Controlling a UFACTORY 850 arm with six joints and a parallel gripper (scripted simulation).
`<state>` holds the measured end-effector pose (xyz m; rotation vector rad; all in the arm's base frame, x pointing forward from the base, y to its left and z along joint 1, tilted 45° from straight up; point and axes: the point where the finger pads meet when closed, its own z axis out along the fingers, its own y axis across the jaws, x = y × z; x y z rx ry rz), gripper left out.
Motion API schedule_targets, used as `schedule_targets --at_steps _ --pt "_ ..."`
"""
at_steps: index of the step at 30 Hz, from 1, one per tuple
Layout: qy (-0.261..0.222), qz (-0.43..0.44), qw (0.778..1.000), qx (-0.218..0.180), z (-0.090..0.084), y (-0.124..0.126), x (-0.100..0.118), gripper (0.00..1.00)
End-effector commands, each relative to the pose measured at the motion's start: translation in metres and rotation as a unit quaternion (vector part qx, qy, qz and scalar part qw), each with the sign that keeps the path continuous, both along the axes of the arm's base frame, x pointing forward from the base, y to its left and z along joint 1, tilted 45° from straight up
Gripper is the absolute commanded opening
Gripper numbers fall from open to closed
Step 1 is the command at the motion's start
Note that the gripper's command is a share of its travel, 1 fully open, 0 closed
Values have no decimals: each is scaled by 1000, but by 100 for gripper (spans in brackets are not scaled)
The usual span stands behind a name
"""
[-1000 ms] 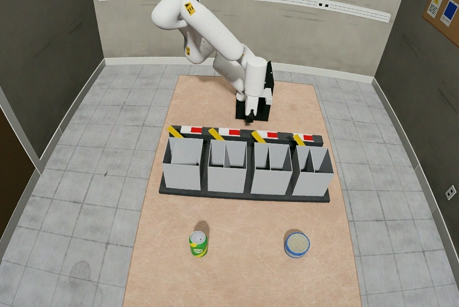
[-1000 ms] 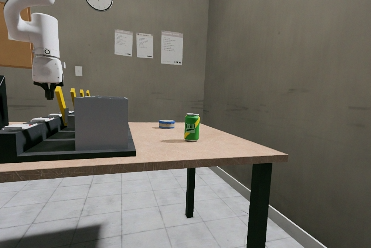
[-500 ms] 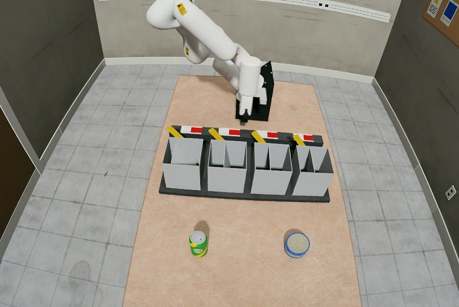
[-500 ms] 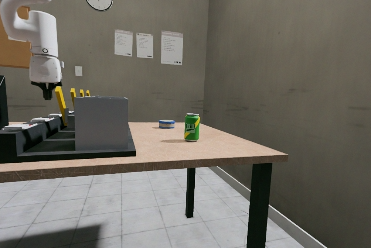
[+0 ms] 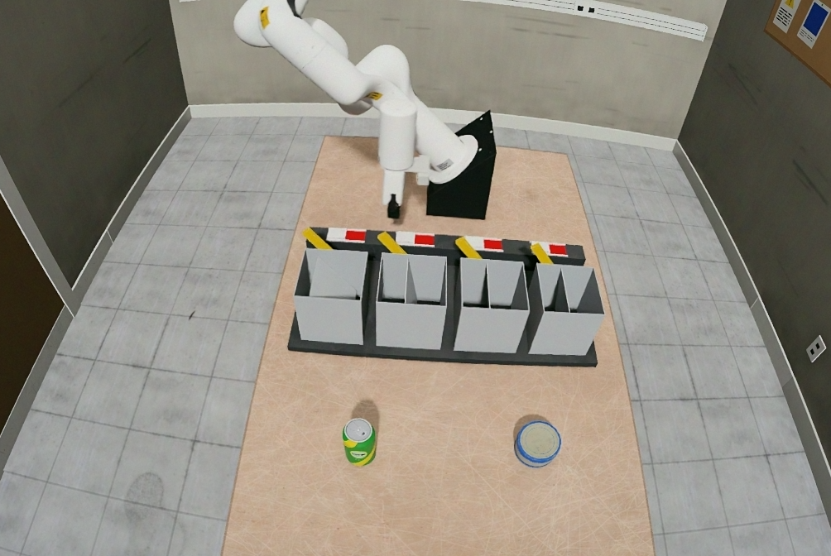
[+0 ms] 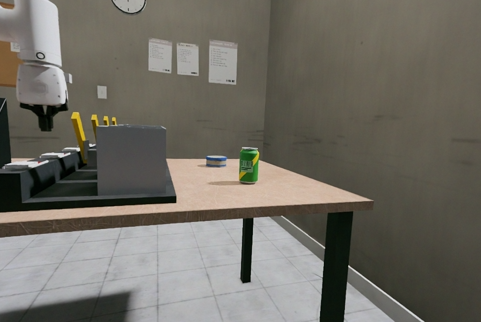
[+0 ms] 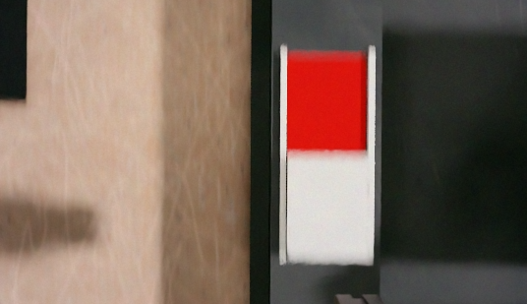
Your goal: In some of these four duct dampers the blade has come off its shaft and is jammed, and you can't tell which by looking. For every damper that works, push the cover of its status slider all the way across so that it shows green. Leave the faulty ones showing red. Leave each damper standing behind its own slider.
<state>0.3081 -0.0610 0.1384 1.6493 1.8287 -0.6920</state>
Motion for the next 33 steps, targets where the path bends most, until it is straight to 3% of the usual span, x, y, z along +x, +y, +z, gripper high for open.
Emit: schedule_targets --at_steps 1,3,4,18,24,33 --pt "2 1 1000 5 31 -28 6 0" --pt "2 1 1000 5 31 -28 6 0" --pt "2 1 1000 5 49 -46 8 0" --pt "2 1 1000 4 133 -129 16 0" --pt "2 1 1000 4 139 -135 16 0" --pt "2 1 1000 3 134 -142 17 0"
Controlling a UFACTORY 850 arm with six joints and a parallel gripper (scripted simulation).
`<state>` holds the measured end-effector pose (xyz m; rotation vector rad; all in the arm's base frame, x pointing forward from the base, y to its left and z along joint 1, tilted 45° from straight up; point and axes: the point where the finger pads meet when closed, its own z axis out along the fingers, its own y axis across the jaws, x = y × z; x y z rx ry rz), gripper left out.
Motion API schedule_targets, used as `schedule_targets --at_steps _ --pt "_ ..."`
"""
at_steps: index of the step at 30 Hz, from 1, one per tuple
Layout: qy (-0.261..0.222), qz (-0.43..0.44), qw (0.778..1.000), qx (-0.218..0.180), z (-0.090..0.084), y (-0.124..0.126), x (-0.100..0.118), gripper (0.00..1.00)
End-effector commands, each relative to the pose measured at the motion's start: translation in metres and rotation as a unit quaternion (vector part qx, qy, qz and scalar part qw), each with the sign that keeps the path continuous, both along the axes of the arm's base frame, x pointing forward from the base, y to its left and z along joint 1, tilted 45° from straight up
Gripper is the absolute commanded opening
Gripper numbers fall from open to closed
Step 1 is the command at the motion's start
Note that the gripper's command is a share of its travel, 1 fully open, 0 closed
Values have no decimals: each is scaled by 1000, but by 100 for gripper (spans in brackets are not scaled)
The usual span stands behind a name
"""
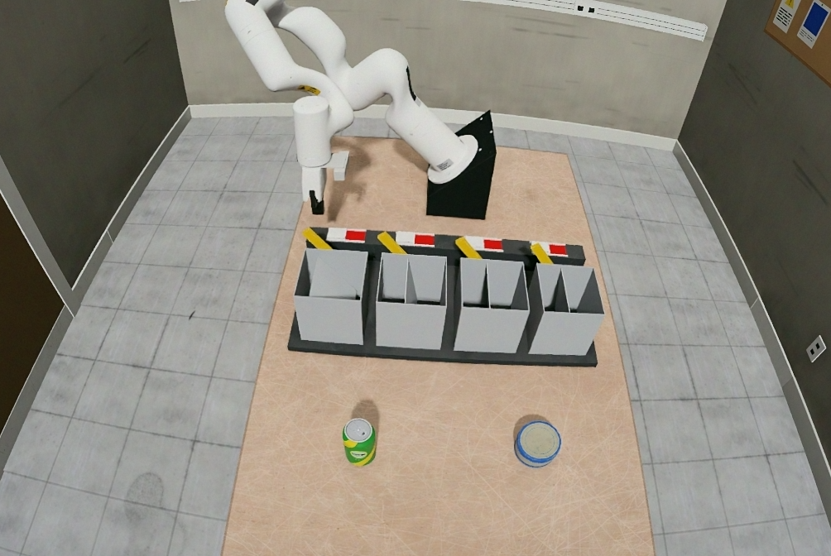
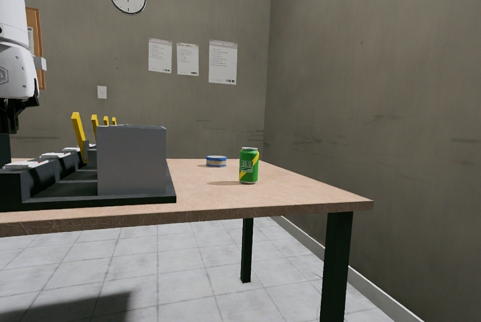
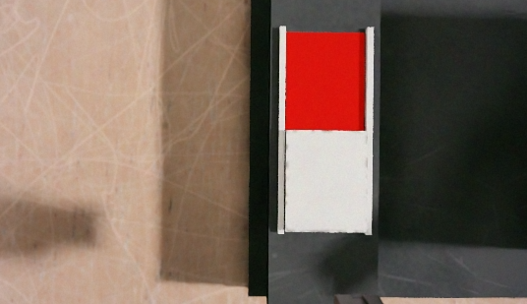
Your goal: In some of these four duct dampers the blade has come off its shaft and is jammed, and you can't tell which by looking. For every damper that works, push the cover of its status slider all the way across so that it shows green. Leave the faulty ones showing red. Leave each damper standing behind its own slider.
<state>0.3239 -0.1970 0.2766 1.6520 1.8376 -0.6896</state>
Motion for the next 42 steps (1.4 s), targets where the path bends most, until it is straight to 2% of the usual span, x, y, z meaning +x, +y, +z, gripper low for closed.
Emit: schedule_targets --at_steps 1,7,42 --pt "-1 0 1000 -1 -9 -11 2 0" --pt "0 0 1000 0 -26 -27 3 0" --pt "0 0 1000 0 -28 -28 3 0"
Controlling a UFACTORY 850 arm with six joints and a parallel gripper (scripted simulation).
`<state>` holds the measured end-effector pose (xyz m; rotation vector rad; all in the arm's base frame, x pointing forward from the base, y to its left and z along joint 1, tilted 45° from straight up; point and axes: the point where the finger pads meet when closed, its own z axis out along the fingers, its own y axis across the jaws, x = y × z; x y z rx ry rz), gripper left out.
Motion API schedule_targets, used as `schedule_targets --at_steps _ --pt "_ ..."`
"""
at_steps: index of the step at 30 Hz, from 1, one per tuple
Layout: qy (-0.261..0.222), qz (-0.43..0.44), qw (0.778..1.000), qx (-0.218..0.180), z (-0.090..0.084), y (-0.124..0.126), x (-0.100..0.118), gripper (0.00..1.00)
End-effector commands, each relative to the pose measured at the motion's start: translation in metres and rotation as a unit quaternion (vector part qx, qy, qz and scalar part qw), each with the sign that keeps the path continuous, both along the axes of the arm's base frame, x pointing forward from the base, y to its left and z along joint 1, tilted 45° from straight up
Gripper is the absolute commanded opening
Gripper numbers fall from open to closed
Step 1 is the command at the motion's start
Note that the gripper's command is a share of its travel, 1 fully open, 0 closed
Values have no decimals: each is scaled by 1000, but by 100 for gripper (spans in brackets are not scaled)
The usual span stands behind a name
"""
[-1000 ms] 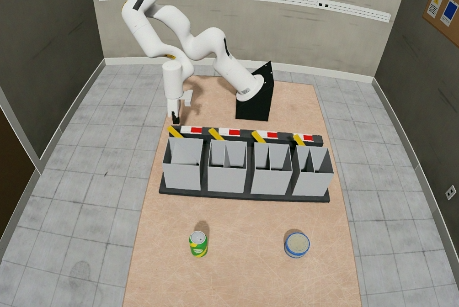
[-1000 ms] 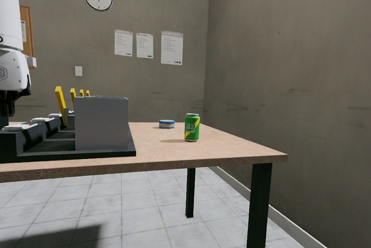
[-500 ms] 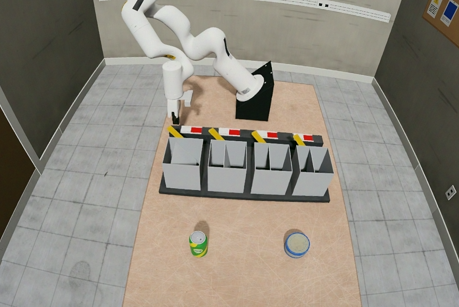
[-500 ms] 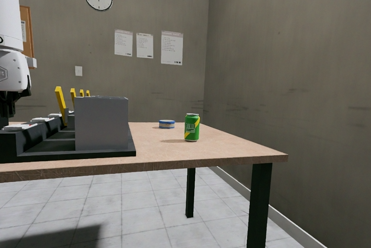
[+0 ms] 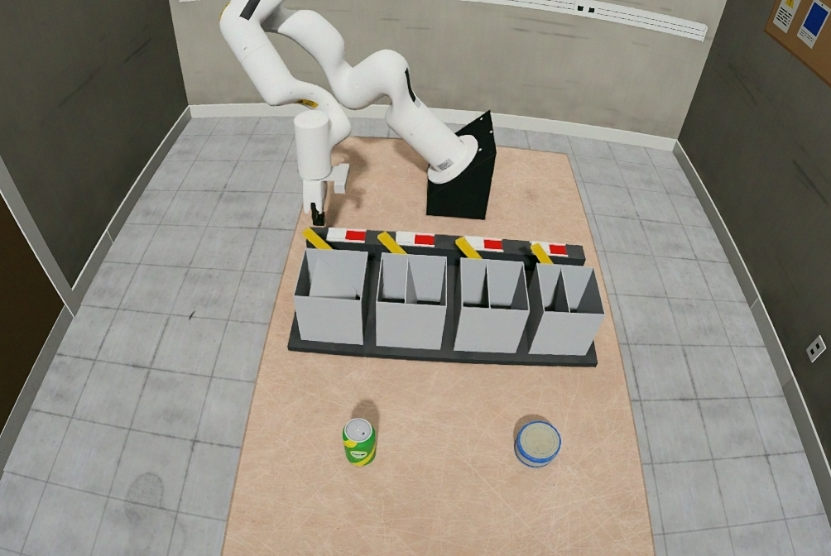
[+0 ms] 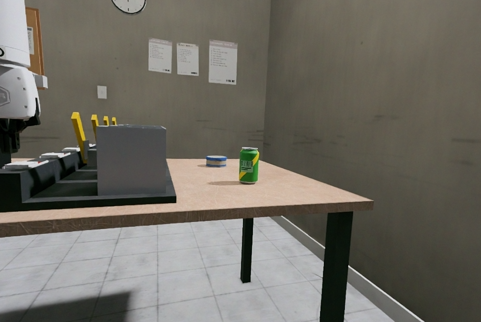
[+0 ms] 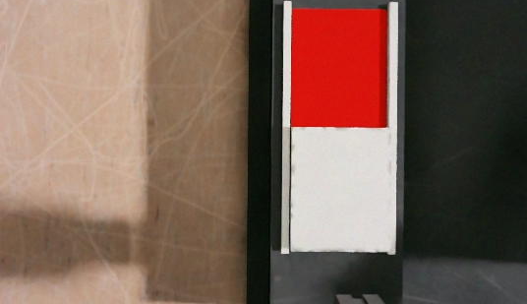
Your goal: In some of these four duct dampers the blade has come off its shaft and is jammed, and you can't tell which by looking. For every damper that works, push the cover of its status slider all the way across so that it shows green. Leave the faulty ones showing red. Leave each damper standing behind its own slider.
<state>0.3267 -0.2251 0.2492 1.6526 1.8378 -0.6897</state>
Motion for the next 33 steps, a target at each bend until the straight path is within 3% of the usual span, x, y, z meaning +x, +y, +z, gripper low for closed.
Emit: schedule_targets --at_steps 1,33 --pt "0 0 1000 0 0 -1 0 0" --pt "0 0 1000 0 -13 -13 2 0"
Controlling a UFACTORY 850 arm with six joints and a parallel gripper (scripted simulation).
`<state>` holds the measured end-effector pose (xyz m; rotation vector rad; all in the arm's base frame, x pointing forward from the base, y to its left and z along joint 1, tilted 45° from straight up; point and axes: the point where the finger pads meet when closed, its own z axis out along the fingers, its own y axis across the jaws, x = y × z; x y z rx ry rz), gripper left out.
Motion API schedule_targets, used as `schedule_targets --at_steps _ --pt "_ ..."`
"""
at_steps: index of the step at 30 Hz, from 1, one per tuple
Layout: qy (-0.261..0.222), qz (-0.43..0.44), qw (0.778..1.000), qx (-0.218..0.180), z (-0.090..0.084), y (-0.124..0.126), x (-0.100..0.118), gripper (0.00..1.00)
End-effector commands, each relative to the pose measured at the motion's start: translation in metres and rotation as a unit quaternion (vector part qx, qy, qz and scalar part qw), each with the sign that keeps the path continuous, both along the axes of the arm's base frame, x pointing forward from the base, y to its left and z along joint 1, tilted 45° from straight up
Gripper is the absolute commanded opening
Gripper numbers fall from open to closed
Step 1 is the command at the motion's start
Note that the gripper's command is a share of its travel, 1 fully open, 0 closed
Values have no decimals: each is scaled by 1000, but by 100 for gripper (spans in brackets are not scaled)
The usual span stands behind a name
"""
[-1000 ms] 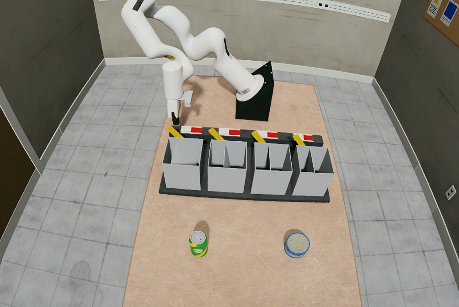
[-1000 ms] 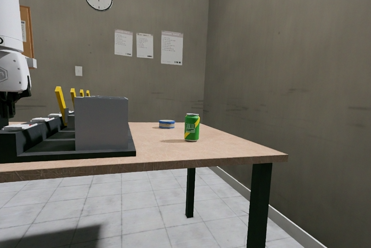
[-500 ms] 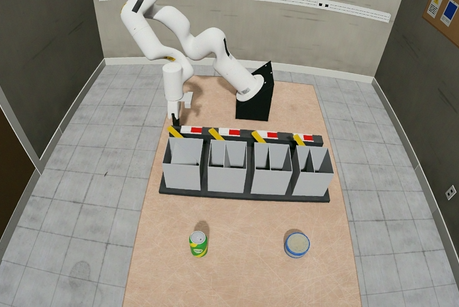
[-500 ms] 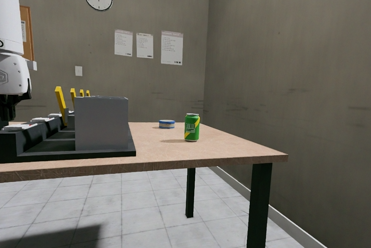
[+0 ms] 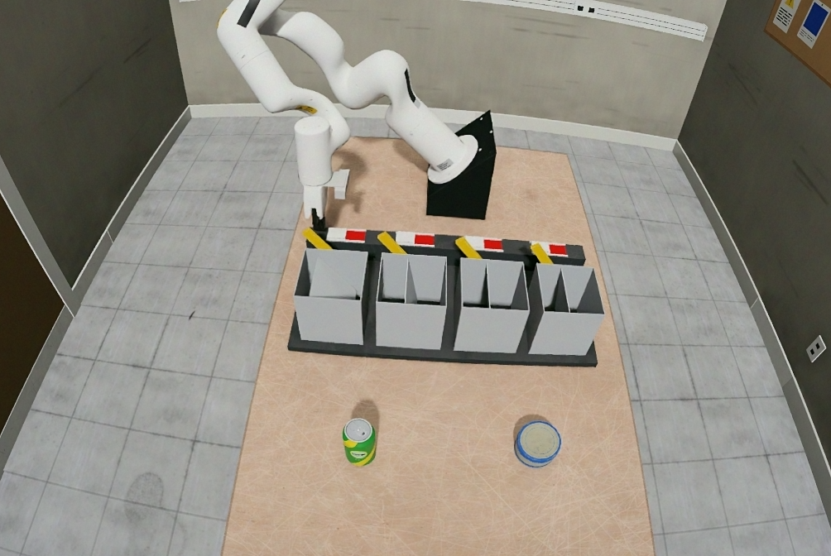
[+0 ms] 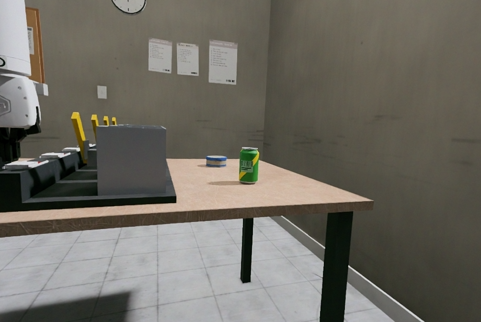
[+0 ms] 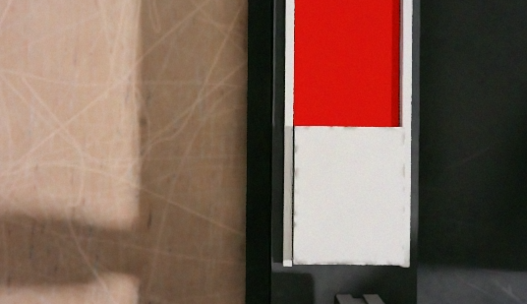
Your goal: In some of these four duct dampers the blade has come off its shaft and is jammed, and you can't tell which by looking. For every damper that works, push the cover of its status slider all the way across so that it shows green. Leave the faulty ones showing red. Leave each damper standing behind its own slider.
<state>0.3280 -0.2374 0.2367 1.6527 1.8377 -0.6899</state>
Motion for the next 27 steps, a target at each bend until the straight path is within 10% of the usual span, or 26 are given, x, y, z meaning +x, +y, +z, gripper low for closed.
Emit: schedule_targets --at_steps 1,27 --pt "0 0 1000 0 -1 -1 1 0" --pt "0 0 1000 0 -4 -4 1 0"
